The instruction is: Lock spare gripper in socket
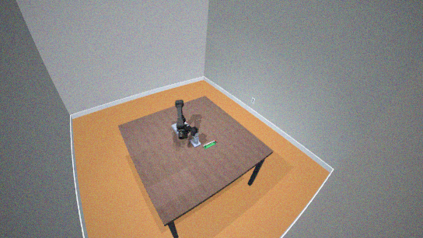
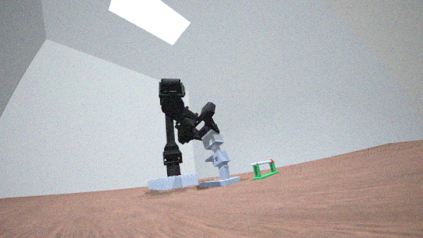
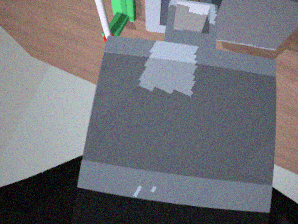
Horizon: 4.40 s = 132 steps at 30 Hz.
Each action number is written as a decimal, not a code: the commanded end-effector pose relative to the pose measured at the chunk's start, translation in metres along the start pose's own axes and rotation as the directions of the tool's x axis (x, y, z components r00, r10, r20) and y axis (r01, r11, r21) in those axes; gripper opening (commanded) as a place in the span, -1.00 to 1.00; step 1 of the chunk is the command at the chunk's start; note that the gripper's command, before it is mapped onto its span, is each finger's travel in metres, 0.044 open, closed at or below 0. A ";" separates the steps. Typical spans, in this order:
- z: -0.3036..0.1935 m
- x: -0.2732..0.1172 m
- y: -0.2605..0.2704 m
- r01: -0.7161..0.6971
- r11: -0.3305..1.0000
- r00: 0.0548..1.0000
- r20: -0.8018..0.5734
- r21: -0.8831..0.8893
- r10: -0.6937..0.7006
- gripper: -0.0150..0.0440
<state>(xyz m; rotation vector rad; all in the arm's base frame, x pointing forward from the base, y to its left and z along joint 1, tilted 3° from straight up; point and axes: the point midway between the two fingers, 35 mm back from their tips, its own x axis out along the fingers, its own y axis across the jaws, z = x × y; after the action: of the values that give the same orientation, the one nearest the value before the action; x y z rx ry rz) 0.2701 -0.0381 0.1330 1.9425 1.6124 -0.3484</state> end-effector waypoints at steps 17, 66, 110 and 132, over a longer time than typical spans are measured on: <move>0.022 0.015 0.001 -0.010 1.000 1.000 -0.009 -0.004 0.009 -0.49; -0.004 0.000 -0.002 0.001 1.000 1.000 -0.015 0.017 -0.001 1.00; -0.072 -0.031 0.003 -0.083 0.996 0.995 0.059 0.033 0.081 0.91; -0.096 0.058 0.040 0.415 0.573 0.902 0.402 -0.706 -0.159 0.12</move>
<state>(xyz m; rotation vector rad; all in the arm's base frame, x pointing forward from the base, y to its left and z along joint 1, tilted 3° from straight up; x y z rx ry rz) 0.2833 0.0591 0.1999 1.2777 1.4931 -0.1514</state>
